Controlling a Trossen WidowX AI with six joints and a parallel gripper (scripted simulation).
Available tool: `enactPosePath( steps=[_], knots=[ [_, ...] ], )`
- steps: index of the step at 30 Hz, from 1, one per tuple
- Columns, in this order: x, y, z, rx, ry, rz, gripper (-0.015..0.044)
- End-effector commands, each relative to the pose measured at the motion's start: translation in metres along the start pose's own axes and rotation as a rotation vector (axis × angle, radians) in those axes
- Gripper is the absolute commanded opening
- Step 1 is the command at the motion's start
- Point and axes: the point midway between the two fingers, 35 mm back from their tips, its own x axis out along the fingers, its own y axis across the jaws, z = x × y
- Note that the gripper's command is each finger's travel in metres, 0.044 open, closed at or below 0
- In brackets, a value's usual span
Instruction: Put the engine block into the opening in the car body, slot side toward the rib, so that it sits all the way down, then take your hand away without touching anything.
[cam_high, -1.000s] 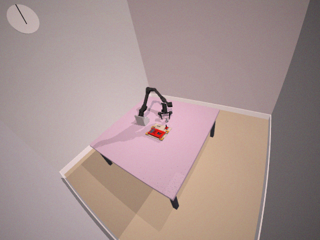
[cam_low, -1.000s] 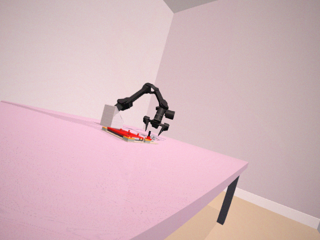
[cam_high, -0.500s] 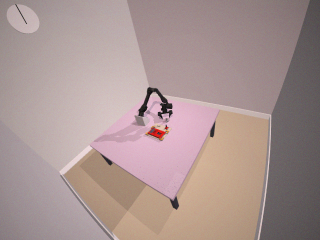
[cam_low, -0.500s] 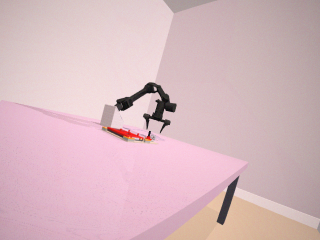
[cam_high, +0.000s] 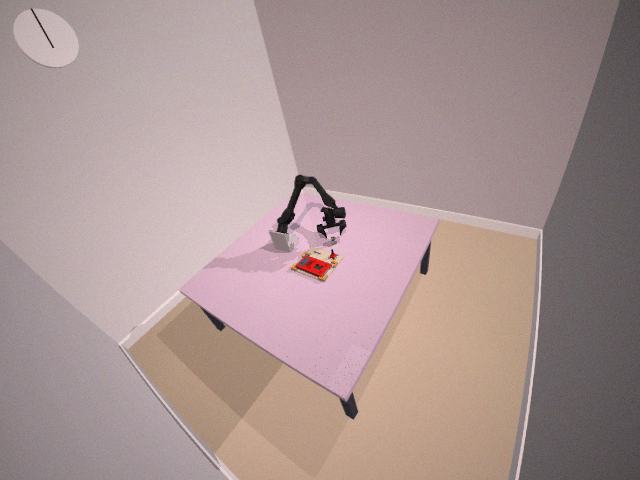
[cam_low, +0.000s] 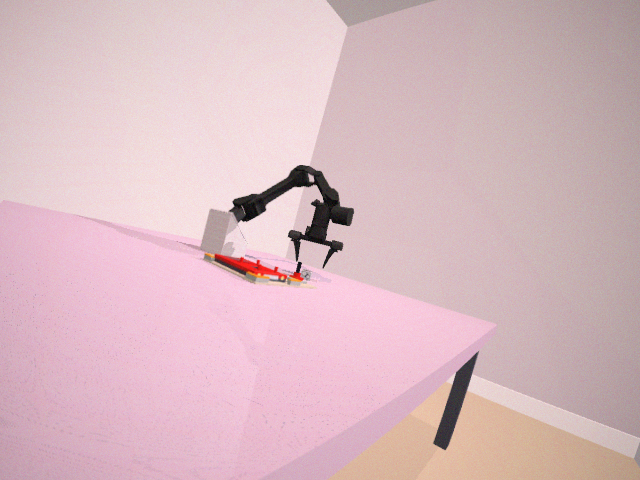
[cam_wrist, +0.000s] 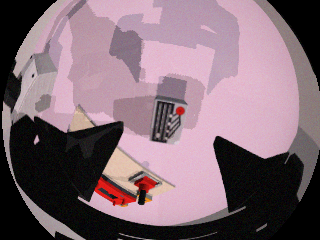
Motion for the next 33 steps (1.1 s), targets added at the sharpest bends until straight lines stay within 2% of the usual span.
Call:
enactPosePath(
  steps=[1,19,30,33],
  knots=[
    [0.006,0.003,0.000,0.010,-0.007,0.005,0.0440],
    [0.032,0.003,0.001,0.010,-0.008,0.004,0.0440],
    [0.032,0.003,0.001,0.010,-0.008,0.004,0.0151],
    [0.032,0.003,0.001,0.010,-0.008,0.004,0.0131]
  ],
)
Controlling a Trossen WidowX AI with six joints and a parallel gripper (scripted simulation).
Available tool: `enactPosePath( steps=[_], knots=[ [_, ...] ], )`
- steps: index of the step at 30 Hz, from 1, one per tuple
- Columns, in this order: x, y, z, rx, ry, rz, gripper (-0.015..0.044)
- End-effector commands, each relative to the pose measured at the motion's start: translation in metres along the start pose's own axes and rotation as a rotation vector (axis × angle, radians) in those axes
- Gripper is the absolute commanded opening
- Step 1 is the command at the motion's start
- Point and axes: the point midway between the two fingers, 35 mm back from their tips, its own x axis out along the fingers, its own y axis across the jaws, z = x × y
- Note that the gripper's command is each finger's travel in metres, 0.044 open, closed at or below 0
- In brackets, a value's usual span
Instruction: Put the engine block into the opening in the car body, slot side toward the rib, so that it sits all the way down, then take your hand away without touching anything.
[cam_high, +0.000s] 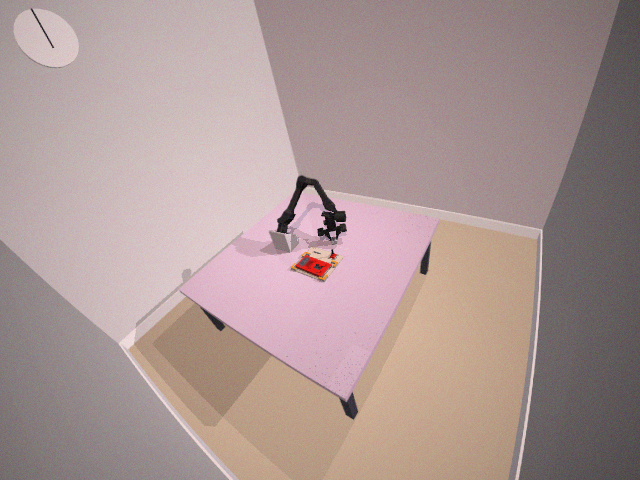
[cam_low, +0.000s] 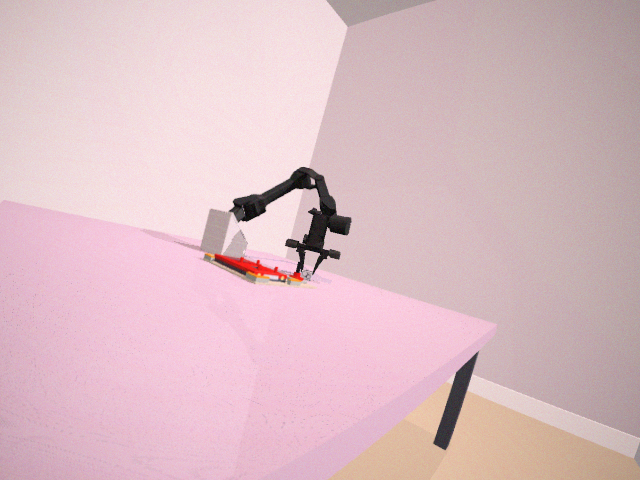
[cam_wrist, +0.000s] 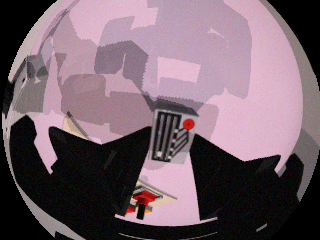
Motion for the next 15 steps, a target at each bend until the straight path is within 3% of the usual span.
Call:
enactPosePath(
  steps=[1,5,9,15],
  knots=[
    [0.001,0.001,-0.001,0.004,0.002,0.003,0.0125],
    [0.001,0.001,-0.001,0.004,0.002,0.003,0.0098],
    [-0.003,0.001,-0.001,0.004,0.004,0.003,0.0000],
    [-0.021,-0.002,-0.004,0.003,0.008,0.006,0.0000]
  ],
)
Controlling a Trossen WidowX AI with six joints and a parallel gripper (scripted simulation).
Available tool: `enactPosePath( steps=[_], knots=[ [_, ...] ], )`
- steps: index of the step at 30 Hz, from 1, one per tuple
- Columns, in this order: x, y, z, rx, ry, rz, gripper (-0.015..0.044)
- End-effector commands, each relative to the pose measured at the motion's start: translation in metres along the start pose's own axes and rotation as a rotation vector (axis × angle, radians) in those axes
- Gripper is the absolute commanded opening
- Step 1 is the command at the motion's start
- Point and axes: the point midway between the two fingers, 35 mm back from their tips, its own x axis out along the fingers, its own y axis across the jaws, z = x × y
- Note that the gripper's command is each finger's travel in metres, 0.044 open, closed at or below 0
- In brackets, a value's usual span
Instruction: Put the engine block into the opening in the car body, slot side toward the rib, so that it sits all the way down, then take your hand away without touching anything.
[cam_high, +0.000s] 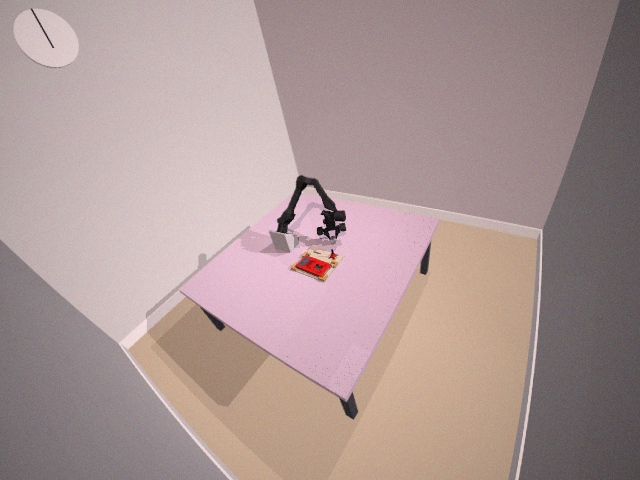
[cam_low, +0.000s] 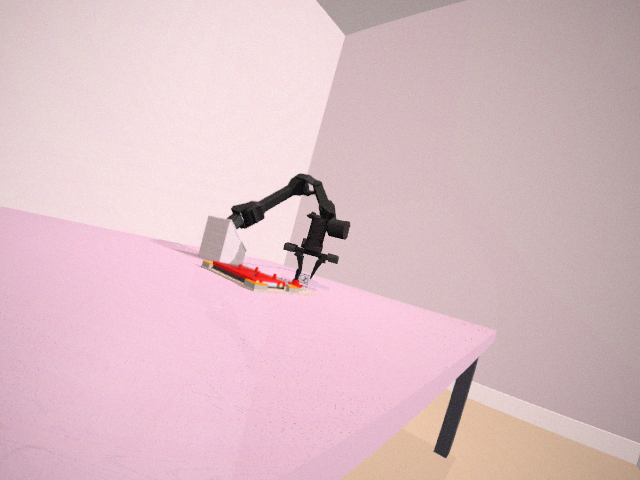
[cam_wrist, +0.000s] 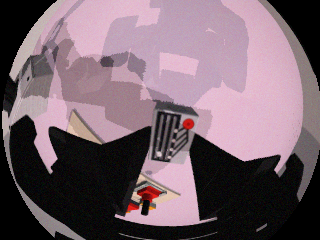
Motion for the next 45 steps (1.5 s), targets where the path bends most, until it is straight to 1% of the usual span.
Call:
enactPosePath(
  steps=[1,32,37,45],
  knots=[
    [-0.014,-0.005,-0.002,-0.010,0.009,-0.010,0.0000],
    [-0.112,-0.001,0.001,-0.009,0.008,-0.010,0.0000],
    [-0.113,-0.001,-0.001,0.009,0.008,-0.010,0.0000],
    [-0.108,0.002,-0.025,0.221,0.012,-0.009,0.0000]
  ],
)
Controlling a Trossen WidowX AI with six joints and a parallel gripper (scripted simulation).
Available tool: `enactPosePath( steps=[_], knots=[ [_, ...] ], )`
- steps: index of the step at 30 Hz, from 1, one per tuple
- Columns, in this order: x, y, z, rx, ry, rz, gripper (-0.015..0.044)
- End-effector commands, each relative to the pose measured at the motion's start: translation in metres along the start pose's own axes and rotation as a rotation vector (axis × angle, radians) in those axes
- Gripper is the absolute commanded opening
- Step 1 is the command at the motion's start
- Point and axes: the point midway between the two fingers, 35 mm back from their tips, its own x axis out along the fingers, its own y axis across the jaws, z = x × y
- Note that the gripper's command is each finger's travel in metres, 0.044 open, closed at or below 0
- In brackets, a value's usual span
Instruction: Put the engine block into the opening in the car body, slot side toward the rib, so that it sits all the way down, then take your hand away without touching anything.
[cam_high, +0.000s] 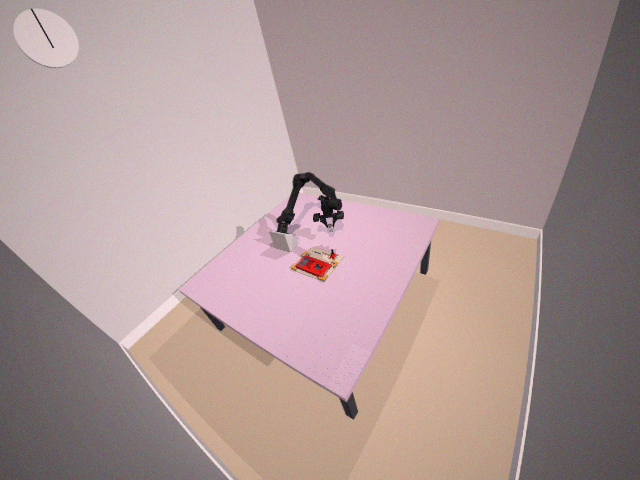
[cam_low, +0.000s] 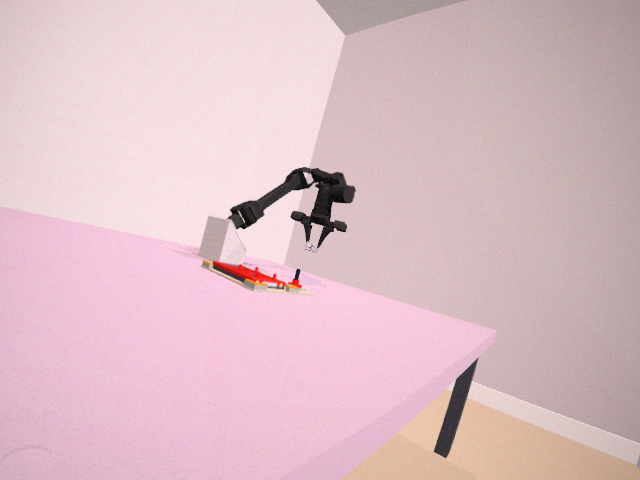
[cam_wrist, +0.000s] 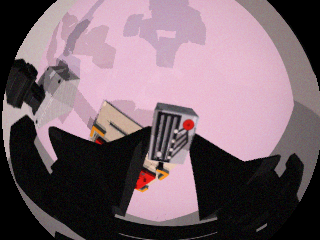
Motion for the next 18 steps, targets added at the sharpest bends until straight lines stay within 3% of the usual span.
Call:
enactPosePath(
  steps=[1,18],
  knots=[
    [0.002,-0.002,-0.013,0.104,0.006,-0.003,0.0000],
    [0.015,0.002,-0.067,0.564,0.014,-0.006,0.0000]
  ],
)
